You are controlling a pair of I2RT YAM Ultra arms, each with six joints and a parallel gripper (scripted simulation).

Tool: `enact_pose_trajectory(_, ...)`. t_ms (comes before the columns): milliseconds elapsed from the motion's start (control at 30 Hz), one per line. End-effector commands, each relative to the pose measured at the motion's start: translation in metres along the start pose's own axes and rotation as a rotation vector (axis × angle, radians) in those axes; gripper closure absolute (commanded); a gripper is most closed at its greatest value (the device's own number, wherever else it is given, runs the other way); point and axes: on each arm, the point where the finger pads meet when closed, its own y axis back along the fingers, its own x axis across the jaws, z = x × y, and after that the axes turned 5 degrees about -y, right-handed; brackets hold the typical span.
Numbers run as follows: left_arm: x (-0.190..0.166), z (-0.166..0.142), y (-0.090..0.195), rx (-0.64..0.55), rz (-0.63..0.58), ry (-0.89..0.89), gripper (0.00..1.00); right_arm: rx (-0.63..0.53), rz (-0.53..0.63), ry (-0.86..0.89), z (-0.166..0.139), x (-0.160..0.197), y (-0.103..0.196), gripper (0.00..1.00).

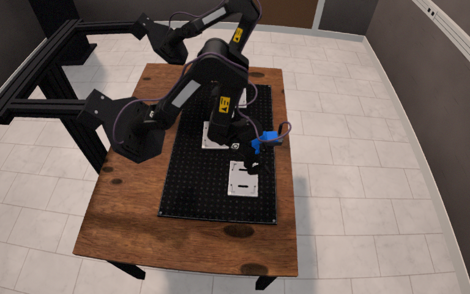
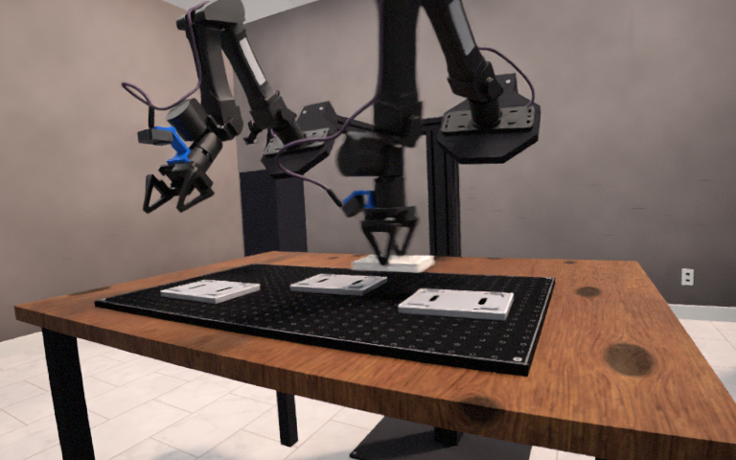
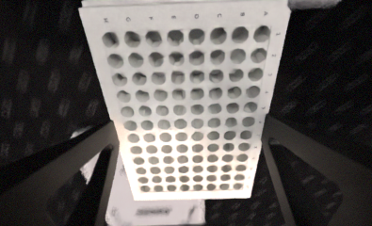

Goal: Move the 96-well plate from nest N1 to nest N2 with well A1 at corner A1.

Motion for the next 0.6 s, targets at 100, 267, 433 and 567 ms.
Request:
enact_pose_trajectory(100,-0.007,0.045,-0.003,0.061,0.000,0.057,0.22,-0.001,-0.015,-0.005,-0.004,-0.005,0.002,0.00)
enact_pose_trajectory(267,-0.017,0.092,-0.002,0.039,-0.001,0.032,0.22,-0.001,-0.015,-0.005,-0.004,-0.005,0.002,0.00)
enact_pose_trajectory(433,-0.018,0.126,-0.002,0.014,0.023,0.033,0.22,-0.001,-0.015,-0.005,-0.004,-0.005,0.002,0.00)
enact_pose_trajectory(567,-0.021,0.138,-0.001,-0.005,0.022,0.017,0.22,-0.001,-0.015,-0.005,-0.004,-0.005,0.002,0.00)
